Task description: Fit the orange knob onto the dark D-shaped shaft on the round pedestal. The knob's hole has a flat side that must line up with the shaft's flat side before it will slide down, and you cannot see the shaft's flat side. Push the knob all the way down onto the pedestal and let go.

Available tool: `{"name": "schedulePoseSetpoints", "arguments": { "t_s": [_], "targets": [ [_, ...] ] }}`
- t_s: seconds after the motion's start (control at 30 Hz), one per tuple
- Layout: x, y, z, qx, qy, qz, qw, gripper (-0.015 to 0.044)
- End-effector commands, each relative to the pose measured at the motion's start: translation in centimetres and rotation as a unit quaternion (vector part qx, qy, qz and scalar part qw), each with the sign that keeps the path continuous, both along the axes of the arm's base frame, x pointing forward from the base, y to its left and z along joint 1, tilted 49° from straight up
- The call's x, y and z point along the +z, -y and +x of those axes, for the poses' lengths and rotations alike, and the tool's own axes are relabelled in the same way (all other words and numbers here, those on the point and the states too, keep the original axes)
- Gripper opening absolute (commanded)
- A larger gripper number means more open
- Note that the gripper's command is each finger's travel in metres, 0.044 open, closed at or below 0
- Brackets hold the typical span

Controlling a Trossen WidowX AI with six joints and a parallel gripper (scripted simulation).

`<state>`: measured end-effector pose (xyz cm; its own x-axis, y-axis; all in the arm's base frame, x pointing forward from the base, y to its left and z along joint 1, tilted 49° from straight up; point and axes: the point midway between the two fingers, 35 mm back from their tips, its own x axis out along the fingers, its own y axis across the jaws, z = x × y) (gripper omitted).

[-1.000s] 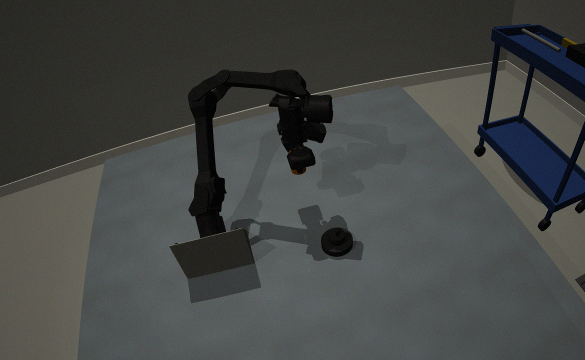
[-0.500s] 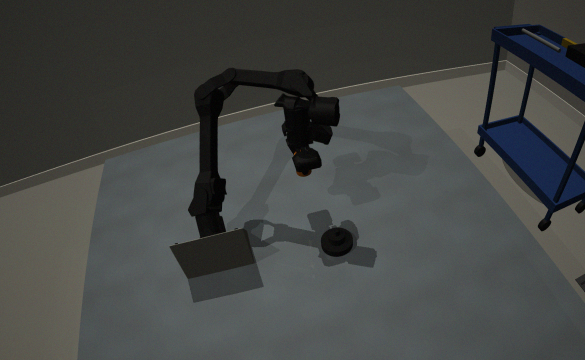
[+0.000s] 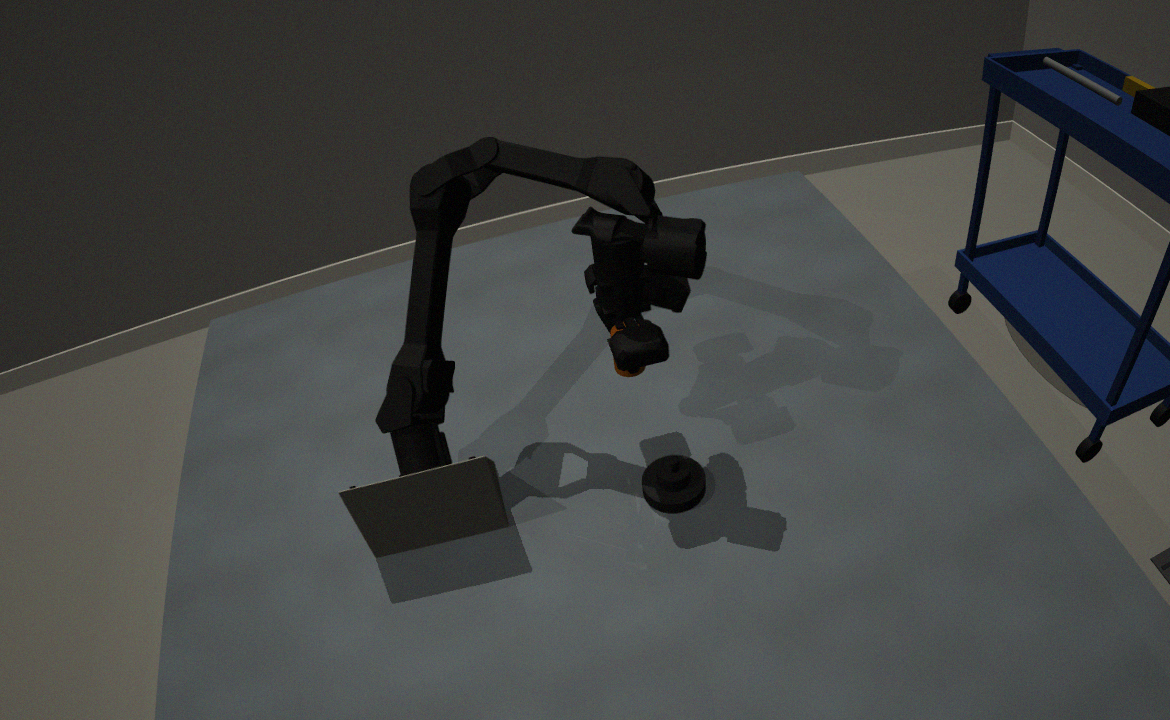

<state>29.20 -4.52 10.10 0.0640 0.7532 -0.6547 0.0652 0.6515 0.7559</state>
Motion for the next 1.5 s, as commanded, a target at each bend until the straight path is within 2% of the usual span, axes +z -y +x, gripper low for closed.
{"name": "schedulePoseSetpoints", "arguments": {
  "t_s": [0.0, 1.13, 1.47],
  "targets": [
    [-1.1, 0.9, 0.3, -0.001, 0.002, -0.004, 1.000, 0.0000],
    [-11.1, 5.1, 1.4, 0.000, 0.005, -0.004, 1.000, 0.0000],
    [-12.4, 3.9, 1.6, 0.000, 0.005, -0.004, 1.000, 0.0000]
  ]
}}
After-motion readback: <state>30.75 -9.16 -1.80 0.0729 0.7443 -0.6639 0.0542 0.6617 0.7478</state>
